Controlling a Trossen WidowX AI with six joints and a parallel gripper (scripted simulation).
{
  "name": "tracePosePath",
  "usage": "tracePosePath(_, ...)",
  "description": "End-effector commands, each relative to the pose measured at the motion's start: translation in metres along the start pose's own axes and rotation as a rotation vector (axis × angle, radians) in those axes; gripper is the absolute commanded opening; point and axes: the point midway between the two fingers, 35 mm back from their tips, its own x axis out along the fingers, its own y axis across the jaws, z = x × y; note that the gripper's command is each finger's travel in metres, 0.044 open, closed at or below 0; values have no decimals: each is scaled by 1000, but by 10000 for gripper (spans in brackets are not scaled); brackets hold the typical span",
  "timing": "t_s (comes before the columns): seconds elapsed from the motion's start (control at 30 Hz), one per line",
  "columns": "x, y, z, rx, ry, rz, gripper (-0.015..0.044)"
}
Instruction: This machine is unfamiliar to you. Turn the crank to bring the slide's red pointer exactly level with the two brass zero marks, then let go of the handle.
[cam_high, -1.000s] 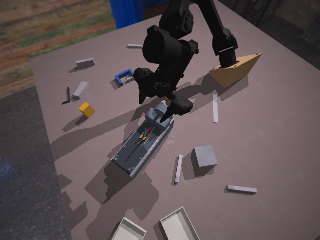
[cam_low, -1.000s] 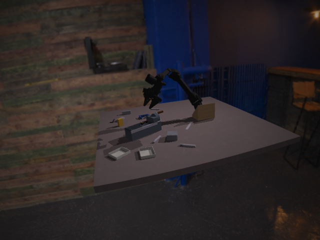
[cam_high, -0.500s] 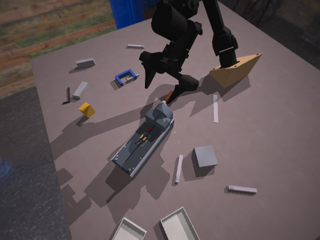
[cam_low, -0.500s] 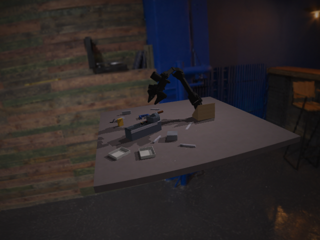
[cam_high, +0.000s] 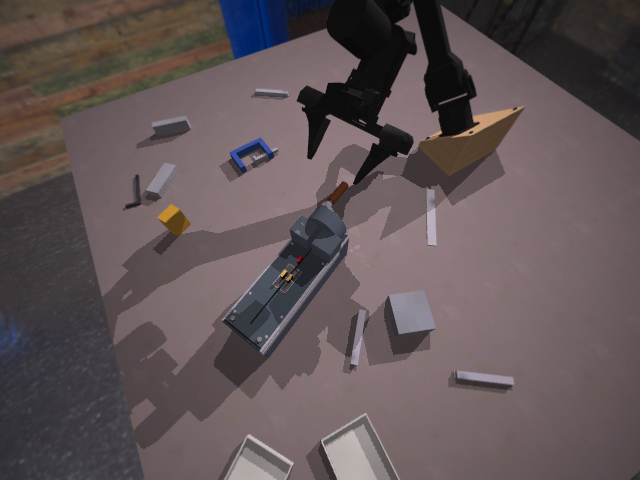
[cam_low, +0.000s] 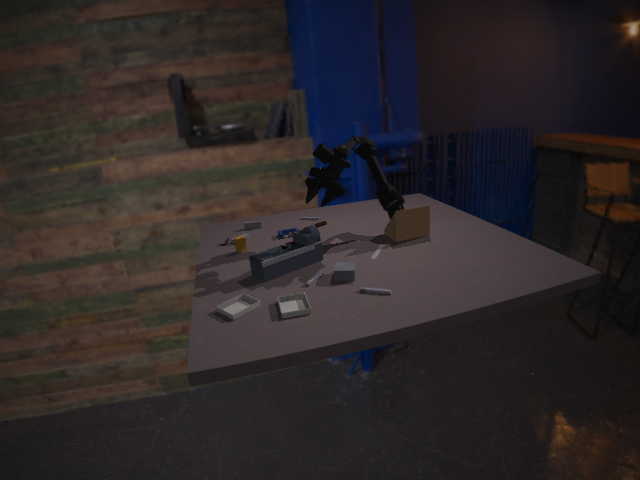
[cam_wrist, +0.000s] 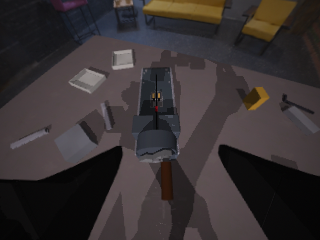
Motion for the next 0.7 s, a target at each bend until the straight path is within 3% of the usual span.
tracePosePath(0.0,3,1,-9,-10,-1,8,440)
tracePosePath(0.67,37,1,-43,-10,-1,6,440)
